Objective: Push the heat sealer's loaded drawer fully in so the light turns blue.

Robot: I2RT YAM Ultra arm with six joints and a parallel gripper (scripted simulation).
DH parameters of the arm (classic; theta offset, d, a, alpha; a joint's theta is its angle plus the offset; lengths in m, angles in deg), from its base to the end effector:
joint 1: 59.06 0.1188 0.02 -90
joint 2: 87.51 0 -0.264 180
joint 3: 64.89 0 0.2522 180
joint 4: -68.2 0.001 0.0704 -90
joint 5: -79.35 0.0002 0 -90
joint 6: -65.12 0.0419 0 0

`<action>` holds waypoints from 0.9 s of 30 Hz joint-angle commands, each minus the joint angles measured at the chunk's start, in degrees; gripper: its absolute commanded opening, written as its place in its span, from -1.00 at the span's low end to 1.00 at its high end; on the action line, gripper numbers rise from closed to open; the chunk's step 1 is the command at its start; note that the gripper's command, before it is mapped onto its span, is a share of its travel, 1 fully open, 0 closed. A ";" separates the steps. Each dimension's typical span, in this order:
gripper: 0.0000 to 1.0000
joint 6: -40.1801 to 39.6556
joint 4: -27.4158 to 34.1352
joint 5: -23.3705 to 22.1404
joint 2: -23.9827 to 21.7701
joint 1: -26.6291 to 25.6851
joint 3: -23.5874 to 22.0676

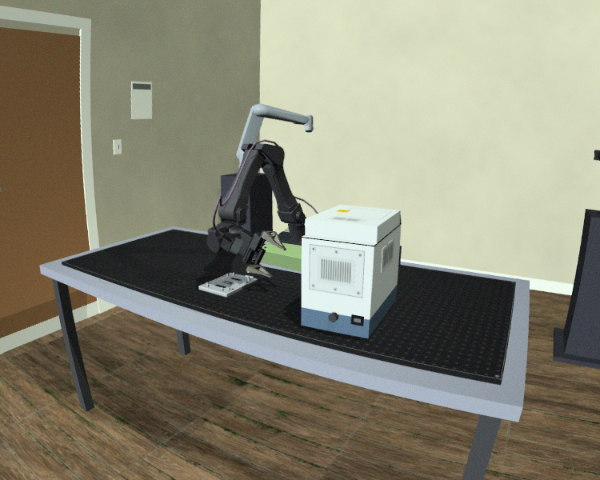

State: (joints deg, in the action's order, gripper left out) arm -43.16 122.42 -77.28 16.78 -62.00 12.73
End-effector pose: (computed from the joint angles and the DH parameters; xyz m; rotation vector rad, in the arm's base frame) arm 0.3257 0.0228 0.1755 -0.4397 2.3342 1.4976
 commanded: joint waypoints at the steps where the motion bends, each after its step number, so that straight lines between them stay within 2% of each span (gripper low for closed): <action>1: 1.00 -0.47 -0.18 -0.86 -0.65 0.03 0.46; 17: 1.00 -0.47 -0.18 -0.86 -0.65 0.03 0.46; 18: -0.10 -0.37 -0.97 1.47 -2.03 1.32 1.92; 27: -0.10 0.88 -2.95 9.99 -4.94 7.51 6.59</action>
State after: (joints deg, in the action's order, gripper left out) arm -42.64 121.44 -70.42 13.88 -56.30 16.49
